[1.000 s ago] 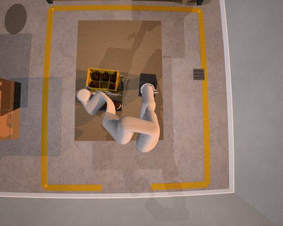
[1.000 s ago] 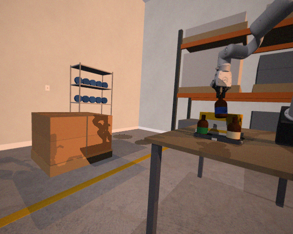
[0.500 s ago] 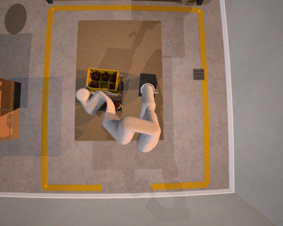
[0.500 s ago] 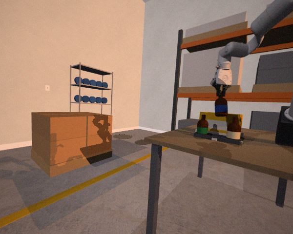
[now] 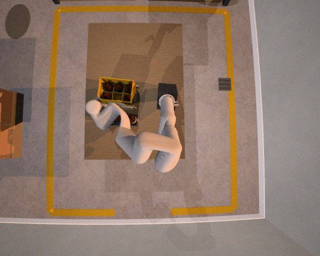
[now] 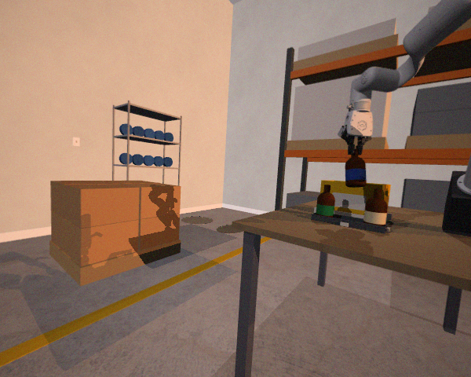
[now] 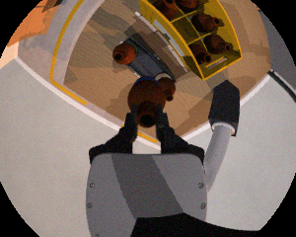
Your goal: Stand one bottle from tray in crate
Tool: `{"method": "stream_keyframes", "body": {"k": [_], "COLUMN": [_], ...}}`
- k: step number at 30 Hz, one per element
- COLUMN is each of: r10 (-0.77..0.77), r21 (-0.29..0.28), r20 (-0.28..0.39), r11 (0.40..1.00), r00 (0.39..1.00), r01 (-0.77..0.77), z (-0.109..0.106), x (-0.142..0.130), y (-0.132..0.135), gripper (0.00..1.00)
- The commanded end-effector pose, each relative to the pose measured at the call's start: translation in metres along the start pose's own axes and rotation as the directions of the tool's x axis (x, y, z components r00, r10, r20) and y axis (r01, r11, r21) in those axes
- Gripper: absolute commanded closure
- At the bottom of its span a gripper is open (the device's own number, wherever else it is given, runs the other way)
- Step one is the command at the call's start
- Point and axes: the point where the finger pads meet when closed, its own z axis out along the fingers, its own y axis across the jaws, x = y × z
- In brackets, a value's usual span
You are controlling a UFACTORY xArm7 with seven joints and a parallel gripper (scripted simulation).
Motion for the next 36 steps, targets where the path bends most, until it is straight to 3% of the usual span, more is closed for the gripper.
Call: {"method": "stream_keyframes", "body": {"k": [1, 36], "r10": [0.0, 0.0], "r21": [0.003, 0.003], "r20": [-0.004, -0.004], "r11": [1.0, 1.0], "r00": [1.0, 1.0], "r01": [0.0, 0.0], "z": [-0.002, -0.023], "x": [0.001, 0.001], "y": [-0.001, 0.0], "gripper": [1.0, 1.0]}}
